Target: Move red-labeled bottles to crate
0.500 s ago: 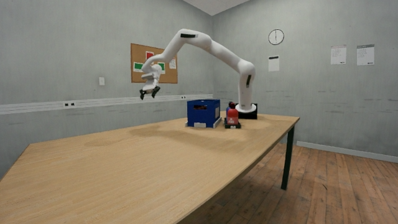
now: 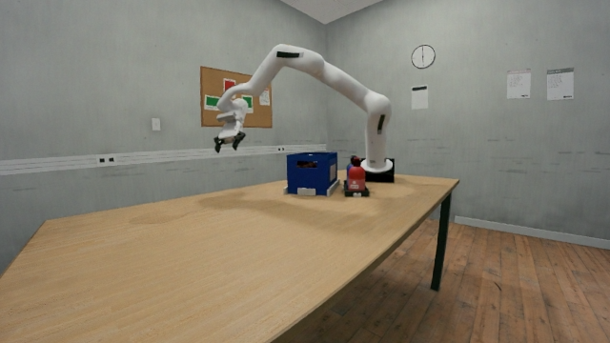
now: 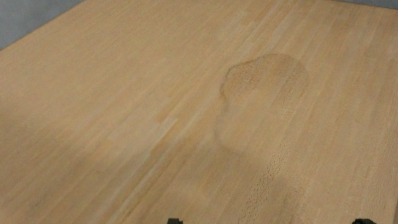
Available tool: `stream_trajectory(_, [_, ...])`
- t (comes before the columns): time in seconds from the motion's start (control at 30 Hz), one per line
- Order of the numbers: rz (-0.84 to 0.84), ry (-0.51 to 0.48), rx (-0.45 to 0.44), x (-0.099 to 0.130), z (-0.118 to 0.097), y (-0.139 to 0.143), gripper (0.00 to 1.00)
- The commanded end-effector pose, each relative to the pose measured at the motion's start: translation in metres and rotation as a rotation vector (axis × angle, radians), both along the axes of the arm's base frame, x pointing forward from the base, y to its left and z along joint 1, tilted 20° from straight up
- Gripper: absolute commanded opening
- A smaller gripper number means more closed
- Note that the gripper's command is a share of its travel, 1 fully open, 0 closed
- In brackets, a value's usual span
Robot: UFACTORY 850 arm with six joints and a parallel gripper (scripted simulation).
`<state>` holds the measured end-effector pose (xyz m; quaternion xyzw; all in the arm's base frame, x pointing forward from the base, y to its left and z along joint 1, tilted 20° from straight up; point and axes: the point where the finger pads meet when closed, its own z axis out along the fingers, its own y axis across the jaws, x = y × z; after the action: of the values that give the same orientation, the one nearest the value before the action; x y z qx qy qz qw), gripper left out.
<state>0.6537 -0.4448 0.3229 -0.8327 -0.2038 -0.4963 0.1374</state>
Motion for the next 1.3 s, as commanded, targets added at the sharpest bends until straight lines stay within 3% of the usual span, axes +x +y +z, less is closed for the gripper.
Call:
stream_trajectory(0.0, [0.000, -0.002, -0.002, 0.000, 0.002, -0.001, 1.00])
stream_trajectory(0.17, [0.008, 0.016, -0.026, -0.007, 0.002, 0.006, 1.00])
stream_trajectory(0.53, [0.105, 0.161, -0.245, -0.079, -0.004, 0.068, 1.00])
stream_trajectory(0.6, [0.105, 0.161, -0.245, -0.079, -0.004, 0.068, 1.00])
stream_trajectory(0.63, [0.132, 0.189, -0.294, -0.098, -0.006, 0.082, 1.00])
stream_trajectory(1.1, [0.262, 0.293, -0.511, -0.185, -0.021, 0.140, 1.00])
stream_trajectory(1.17, [0.262, 0.293, -0.511, -0.185, -0.021, 0.140, 1.00])
stream_trajectory(1.2, [0.294, 0.311, -0.558, -0.204, -0.025, 0.153, 1.00])
stream_trajectory(1.27, [0.308, 0.319, -0.579, -0.213, -0.027, 0.158, 1.00])
